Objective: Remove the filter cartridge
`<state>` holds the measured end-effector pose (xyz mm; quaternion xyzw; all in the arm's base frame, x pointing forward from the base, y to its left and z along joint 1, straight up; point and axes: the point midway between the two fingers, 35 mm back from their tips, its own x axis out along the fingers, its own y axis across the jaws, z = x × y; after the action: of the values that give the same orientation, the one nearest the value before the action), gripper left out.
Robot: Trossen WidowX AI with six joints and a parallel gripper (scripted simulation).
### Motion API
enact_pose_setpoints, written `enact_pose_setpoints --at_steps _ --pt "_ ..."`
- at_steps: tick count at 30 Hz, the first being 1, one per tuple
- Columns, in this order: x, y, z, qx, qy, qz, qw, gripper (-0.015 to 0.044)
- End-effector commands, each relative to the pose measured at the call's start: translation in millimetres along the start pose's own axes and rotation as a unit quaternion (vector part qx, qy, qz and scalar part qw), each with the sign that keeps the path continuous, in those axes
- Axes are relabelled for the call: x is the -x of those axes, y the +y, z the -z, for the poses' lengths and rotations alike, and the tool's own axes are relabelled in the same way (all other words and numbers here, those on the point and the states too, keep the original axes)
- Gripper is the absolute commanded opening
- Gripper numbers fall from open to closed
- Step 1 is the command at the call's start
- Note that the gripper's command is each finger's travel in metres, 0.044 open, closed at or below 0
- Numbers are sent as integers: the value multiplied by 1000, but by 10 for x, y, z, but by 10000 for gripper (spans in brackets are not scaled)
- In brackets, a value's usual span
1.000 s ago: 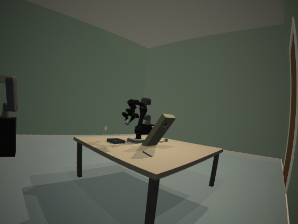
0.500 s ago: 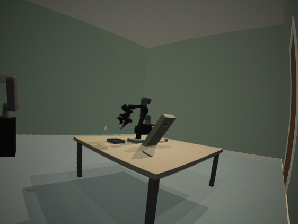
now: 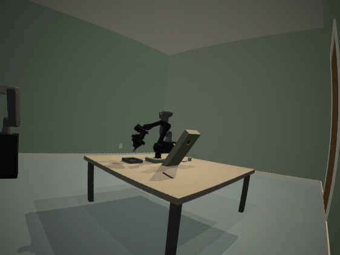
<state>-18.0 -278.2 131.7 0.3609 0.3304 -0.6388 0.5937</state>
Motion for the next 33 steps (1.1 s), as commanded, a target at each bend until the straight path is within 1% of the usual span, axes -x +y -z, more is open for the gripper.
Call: enact_pose_setpoints --at_steps 1,5,20,24,33 --pt "-95 -157 96 -27 0 17 1000 0" --pt "-131 -166 112 -28 0 17 999 0" --pt "-730 -171 467 -28 1 17 999 0" --pt "-753 -171 488 -28 1 17 999 0" --pt "-726 -166 470 -24 4 16 1000 236"
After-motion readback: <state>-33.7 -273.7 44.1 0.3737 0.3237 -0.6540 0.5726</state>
